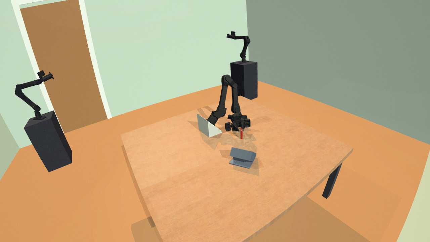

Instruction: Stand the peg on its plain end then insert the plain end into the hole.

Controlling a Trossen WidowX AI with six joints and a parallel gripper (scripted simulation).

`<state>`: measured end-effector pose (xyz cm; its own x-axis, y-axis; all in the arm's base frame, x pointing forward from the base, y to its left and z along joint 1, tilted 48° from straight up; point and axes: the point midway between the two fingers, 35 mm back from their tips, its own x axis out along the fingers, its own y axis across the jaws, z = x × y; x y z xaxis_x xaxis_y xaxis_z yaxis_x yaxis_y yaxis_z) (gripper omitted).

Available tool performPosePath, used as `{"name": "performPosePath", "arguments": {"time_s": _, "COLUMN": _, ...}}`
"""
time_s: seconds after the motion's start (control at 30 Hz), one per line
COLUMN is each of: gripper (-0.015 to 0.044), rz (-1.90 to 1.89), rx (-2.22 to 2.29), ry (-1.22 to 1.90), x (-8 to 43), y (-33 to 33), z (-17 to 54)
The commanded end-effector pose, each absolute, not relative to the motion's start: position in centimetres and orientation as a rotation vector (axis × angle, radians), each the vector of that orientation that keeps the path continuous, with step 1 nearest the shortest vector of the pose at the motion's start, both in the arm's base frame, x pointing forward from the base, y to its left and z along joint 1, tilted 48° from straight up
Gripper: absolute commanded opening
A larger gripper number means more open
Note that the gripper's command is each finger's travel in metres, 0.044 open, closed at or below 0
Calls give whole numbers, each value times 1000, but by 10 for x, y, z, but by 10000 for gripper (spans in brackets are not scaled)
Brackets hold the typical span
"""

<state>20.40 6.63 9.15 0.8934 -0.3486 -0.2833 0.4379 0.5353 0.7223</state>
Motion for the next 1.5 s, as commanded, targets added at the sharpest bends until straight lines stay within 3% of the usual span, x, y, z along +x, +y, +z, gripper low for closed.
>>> {"name": "performPosePath", "arguments": {"time_s": 0.0, "gripper": 130, "rz": -469, "rx": 891, "ry": 110, "x": 204, "y": 66, "z": 92}}
{"name": "performPosePath", "arguments": {"time_s": 0.27, "gripper": 130, "rz": -469, "rx": 891, "ry": 110, "x": 204, "y": 66, "z": 92}}
{"name": "performPosePath", "arguments": {"time_s": 0.67, "gripper": 440, "rz": -469, "rx": 891, "ry": 110, "x": 204, "y": 66, "z": 92}}
{"name": "performPosePath", "arguments": {"time_s": 0.9, "gripper": 440, "rz": -487, "rx": 895, "ry": 123, "x": 206, "y": 62, "z": 93}}
{"name": "performPosePath", "arguments": {"time_s": 1.2, "gripper": 440, "rz": -583, "rx": 959, "ry": 239, "x": 222, "y": 9, "z": 127}}
{"name": "performPosePath", "arguments": {"time_s": 1.47, "gripper": 440, "rz": -512, "rx": 943, "ry": 178, "x": 206, "y": -38, "z": 176}}
